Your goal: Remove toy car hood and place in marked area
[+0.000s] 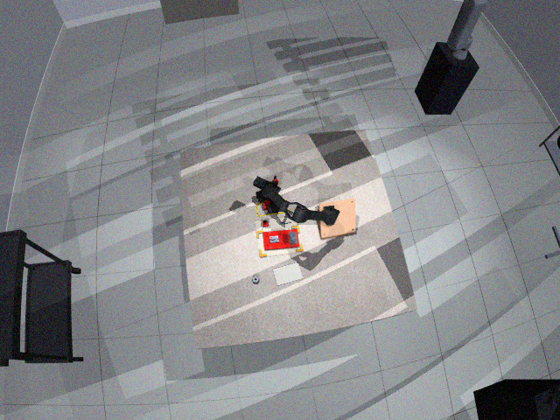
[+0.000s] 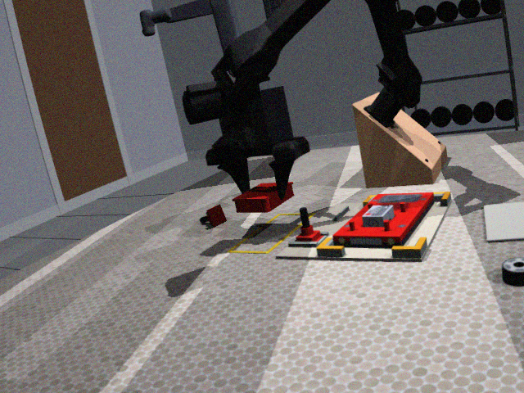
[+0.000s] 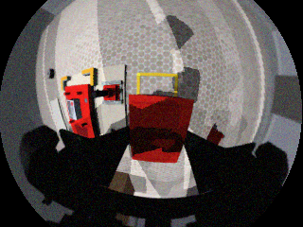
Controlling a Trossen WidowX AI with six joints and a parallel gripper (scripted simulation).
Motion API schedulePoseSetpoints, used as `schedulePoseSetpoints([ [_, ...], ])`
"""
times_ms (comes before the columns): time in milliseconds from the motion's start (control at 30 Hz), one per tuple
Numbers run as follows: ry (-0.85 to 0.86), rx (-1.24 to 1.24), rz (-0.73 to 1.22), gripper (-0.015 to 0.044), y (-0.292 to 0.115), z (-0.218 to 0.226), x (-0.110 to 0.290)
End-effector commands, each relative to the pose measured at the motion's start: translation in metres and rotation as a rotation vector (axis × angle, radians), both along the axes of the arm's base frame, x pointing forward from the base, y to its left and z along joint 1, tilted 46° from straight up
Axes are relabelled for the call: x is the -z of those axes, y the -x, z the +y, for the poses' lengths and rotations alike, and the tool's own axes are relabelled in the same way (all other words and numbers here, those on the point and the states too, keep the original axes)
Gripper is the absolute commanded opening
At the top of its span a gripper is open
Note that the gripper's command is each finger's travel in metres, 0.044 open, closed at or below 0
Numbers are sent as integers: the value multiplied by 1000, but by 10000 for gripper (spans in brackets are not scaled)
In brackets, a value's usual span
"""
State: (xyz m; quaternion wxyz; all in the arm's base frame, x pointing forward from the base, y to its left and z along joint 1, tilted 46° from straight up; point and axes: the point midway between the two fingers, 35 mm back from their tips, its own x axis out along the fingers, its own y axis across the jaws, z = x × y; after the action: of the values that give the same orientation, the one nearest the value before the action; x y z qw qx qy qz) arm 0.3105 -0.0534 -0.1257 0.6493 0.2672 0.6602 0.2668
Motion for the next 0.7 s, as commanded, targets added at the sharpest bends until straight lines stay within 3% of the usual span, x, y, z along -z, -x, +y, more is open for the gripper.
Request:
schedulePoseSetpoints([
  [0, -9, 7, 7, 0, 2, 3, 3],
  [667, -10, 7, 7, 0, 3, 16, 15],
])
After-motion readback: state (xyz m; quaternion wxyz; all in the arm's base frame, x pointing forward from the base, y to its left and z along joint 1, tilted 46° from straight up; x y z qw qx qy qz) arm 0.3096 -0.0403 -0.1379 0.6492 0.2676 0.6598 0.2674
